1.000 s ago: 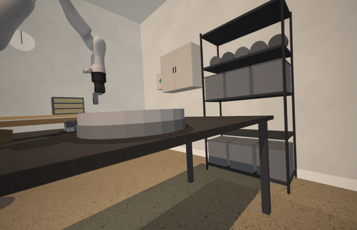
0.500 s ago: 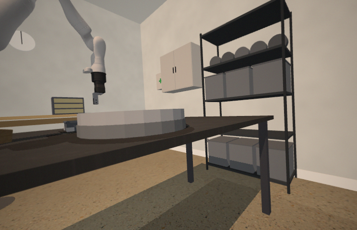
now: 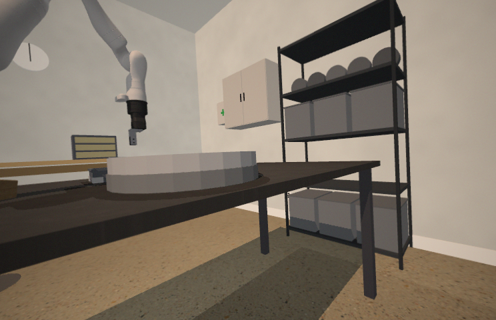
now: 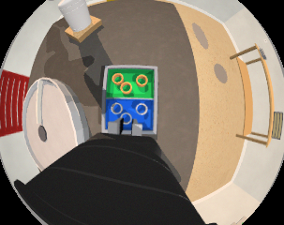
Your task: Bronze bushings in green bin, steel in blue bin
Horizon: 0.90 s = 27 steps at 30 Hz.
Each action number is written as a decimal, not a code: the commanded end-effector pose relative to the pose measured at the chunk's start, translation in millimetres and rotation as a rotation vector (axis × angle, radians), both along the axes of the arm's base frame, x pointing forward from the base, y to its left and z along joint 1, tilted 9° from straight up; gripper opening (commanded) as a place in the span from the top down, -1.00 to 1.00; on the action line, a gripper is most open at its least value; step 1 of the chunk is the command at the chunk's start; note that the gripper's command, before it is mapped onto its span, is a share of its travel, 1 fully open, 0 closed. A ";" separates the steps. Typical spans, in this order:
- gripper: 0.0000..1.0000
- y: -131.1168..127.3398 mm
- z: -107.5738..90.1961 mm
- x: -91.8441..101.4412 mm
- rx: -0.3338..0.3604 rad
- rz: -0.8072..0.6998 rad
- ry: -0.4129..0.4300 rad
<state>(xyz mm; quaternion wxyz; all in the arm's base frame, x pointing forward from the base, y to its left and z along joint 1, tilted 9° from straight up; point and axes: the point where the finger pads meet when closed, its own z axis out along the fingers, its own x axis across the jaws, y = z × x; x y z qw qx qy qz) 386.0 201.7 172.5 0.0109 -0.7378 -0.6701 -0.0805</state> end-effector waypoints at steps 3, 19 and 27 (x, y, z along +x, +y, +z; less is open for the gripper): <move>0.16 0.1 0.7 0.4 0.001 0.000 -0.002; -1.00 0.1 0.7 0.4 0.001 0.000 -0.002; -1.00 0.1 0.7 0.4 0.001 0.000 -0.002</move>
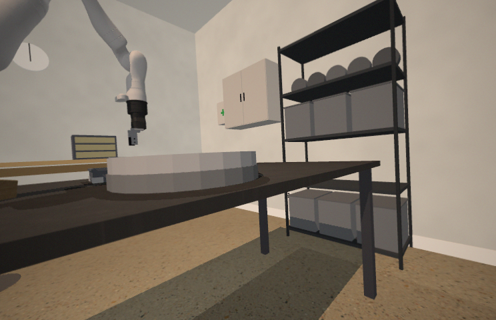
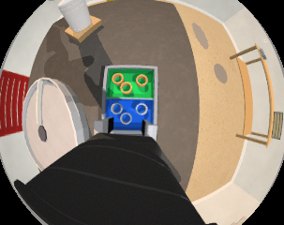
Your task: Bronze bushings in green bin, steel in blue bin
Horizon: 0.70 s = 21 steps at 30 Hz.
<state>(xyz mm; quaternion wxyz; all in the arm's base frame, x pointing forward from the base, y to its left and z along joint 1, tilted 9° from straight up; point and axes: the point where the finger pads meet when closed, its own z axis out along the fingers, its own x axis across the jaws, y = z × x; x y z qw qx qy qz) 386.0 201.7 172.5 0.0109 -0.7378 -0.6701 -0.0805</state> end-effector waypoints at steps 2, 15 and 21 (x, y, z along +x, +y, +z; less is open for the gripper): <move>-1.00 0.1 0.7 0.4 0.001 0.000 -0.002; -1.00 0.1 0.7 0.4 0.001 0.000 -0.002; -1.00 -9.0 9.4 -23.0 0.001 0.000 -0.002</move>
